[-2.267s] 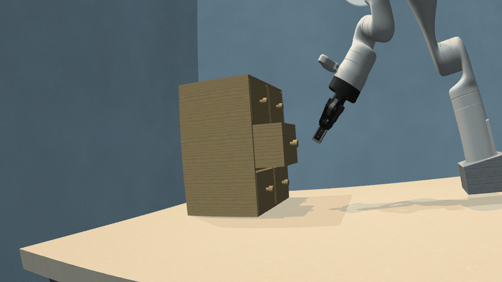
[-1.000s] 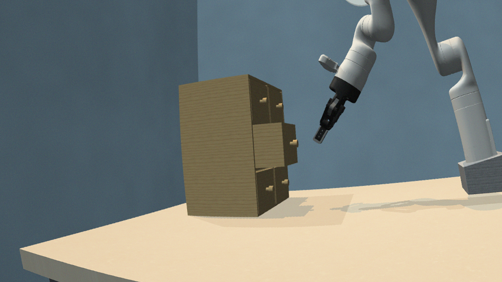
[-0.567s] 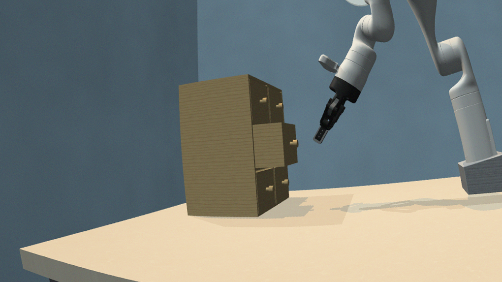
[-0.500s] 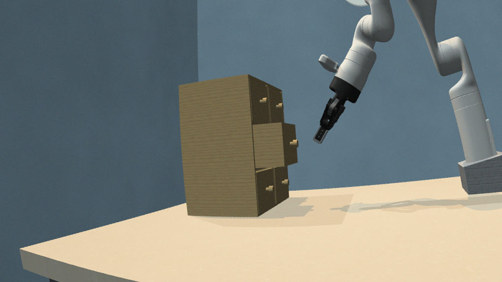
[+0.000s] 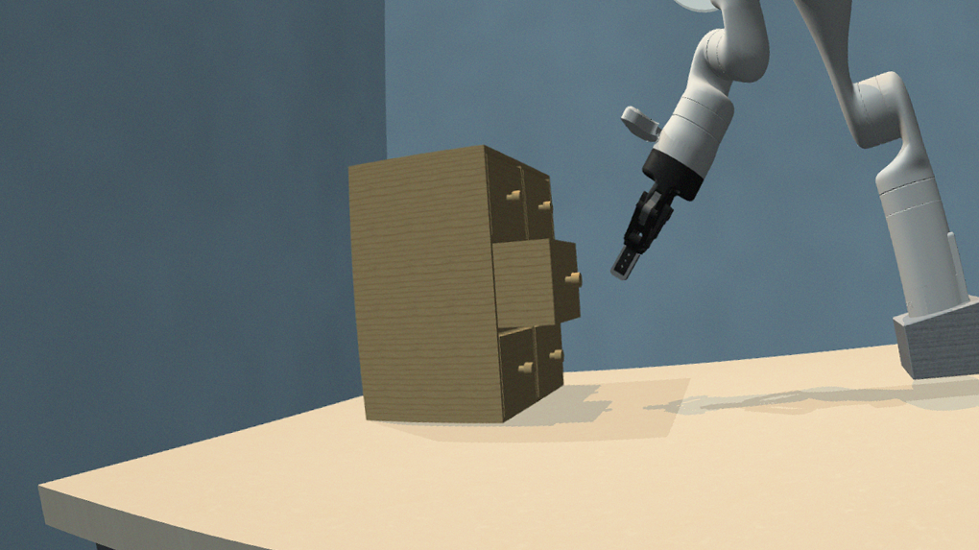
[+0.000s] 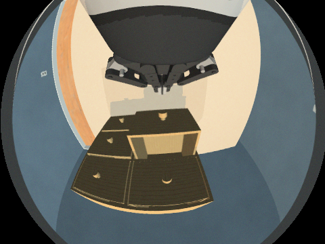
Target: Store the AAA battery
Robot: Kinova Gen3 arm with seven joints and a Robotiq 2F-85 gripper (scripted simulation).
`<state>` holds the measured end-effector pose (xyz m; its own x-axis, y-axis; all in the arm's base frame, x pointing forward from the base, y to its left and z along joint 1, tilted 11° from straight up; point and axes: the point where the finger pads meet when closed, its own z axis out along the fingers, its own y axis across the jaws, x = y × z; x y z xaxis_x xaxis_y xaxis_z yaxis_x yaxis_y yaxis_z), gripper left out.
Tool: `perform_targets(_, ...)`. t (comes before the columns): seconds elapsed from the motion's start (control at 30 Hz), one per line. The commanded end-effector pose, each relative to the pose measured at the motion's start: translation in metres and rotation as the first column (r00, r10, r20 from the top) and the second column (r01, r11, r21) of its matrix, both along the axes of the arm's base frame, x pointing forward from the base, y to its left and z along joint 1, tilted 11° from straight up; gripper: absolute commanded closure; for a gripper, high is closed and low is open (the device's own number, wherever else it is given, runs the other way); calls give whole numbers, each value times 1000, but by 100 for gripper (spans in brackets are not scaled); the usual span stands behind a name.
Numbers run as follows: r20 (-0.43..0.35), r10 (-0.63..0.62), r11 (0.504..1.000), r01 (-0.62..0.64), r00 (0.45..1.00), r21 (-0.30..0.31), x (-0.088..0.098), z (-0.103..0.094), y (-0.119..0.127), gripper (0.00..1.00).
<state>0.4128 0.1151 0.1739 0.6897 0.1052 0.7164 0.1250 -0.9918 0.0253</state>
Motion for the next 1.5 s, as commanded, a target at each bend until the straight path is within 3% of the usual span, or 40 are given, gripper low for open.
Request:
perform_targets(0.0, 12, -1, 1000, 1, 1000, 3, -2, -1, -3, 100)
perform_targets(1.47, 12, -1, 1000, 1, 1000, 3, 7, 0, -2, 100)
